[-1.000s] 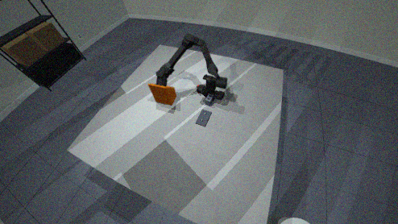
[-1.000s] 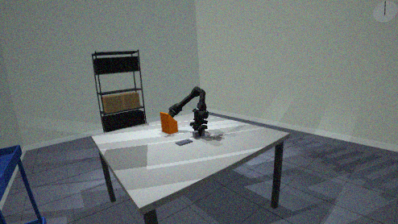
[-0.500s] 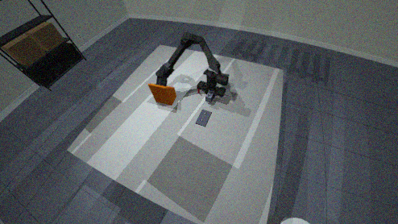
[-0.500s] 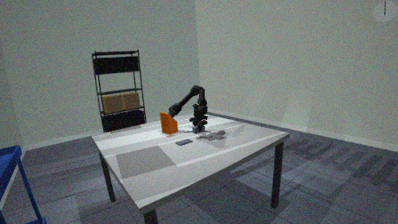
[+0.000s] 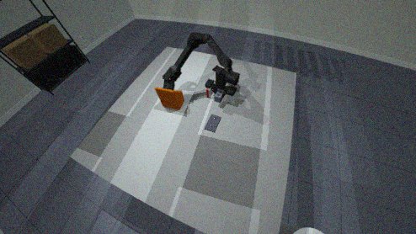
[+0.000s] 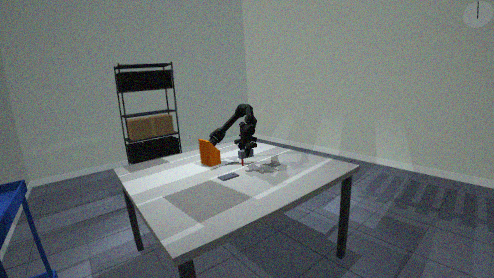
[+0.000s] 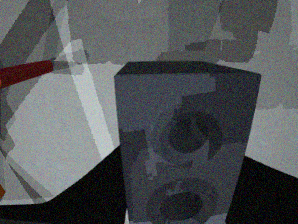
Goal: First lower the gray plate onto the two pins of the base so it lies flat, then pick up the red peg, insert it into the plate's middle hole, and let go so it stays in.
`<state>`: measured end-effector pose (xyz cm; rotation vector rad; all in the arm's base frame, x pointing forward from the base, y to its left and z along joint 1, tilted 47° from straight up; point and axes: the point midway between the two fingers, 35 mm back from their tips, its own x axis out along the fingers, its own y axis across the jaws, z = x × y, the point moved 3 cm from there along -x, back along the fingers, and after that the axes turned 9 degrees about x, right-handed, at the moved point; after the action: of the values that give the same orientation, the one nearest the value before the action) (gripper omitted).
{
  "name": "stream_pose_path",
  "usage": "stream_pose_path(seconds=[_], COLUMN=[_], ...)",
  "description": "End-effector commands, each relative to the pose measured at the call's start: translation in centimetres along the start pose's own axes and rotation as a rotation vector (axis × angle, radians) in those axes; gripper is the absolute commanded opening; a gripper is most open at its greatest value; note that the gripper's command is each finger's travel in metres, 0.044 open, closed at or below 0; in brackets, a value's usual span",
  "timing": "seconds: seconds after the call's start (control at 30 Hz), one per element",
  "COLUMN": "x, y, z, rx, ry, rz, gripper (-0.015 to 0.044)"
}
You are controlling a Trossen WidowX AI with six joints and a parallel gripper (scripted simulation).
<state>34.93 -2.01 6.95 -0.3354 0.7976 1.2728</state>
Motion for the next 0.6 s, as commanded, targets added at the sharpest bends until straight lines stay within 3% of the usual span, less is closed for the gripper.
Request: stream_pose_path(seconds=[0.0, 0.27, 0.57], x=[-1.6, -3.9, -3.2], y=[0.1, 0.5, -0.3], z=[0.1, 0.1, -1.3], rx=[-0.014, -0.022, -0.024], ry=[0.0, -0.008, -0.007], rz=[-0.001, 0.007, 0.006], gripper=[0.0, 0.0, 0.0])
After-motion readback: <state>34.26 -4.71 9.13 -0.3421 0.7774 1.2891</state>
